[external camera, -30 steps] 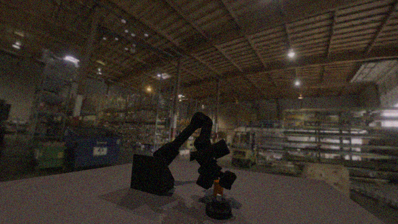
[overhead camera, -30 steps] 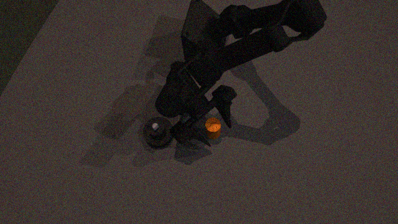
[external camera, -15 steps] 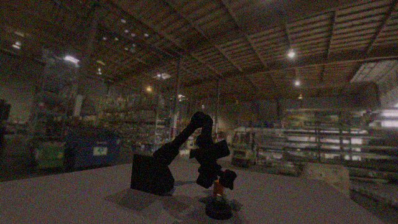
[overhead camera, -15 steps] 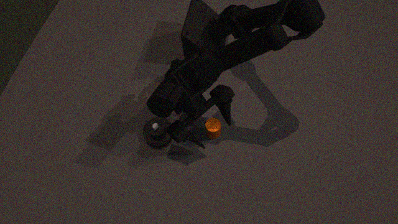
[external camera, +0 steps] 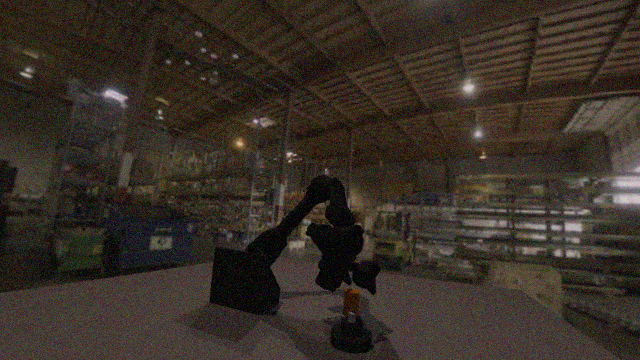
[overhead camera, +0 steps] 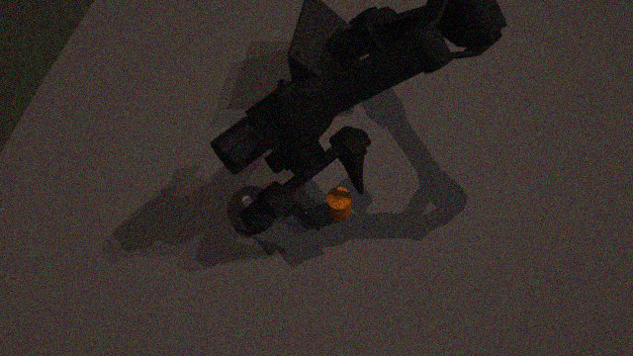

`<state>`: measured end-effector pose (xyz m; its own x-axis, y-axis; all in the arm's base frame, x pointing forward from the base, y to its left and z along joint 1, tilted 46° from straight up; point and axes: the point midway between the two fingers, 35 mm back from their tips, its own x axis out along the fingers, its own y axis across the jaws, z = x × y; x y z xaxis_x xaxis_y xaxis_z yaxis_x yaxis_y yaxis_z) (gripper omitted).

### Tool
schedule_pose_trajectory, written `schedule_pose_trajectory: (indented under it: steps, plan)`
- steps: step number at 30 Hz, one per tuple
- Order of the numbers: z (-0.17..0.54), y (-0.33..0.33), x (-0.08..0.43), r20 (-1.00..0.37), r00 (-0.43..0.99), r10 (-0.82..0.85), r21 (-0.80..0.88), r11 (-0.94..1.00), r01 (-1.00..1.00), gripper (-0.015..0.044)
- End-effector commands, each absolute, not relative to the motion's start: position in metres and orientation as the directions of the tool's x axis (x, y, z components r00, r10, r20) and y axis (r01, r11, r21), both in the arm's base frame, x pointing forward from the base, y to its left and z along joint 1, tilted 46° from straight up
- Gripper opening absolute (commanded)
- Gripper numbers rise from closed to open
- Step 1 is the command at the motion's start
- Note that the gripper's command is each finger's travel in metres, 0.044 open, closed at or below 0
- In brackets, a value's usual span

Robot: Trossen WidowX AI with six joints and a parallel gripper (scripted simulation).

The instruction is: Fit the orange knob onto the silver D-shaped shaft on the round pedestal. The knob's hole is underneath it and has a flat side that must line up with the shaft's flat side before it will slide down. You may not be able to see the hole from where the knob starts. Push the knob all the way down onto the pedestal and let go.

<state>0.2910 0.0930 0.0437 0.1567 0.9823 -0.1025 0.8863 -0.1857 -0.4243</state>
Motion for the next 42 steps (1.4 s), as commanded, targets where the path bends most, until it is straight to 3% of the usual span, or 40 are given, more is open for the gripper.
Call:
schedule_pose_trajectory:
  steps: [1, 15, 17, 20, 23, 37, 42]
  plan:
    - [0.081, 0.070, 0.295, -0.092, 0.138, 0.986, -0.419, -0.164, 0.893, 0.0440]
    - [0.088, 0.069, 0.293, -0.092, 0.118, 0.989, -0.454, -0.147, 0.879, 0.0440]
    - [0.091, 0.072, 0.287, -0.187, 0.001, 0.982, -0.449, -0.087, 0.889, 0.0440]
    - [0.093, 0.067, 0.283, -0.461, -0.172, 0.871, -0.435, -0.053, 0.899, 0.0440]
    - [0.099, 0.053, 0.291, -0.680, -0.196, 0.707, -0.388, -0.120, 0.914, 0.0440]
    - [0.100, 0.052, 0.292, -0.694, -0.194, 0.693, -0.373, -0.116, 0.921, 0.0440]
    - [0.099, 0.052, 0.292, -0.694, -0.193, 0.693, -0.085, 0.188, 0.978, 0.0440]
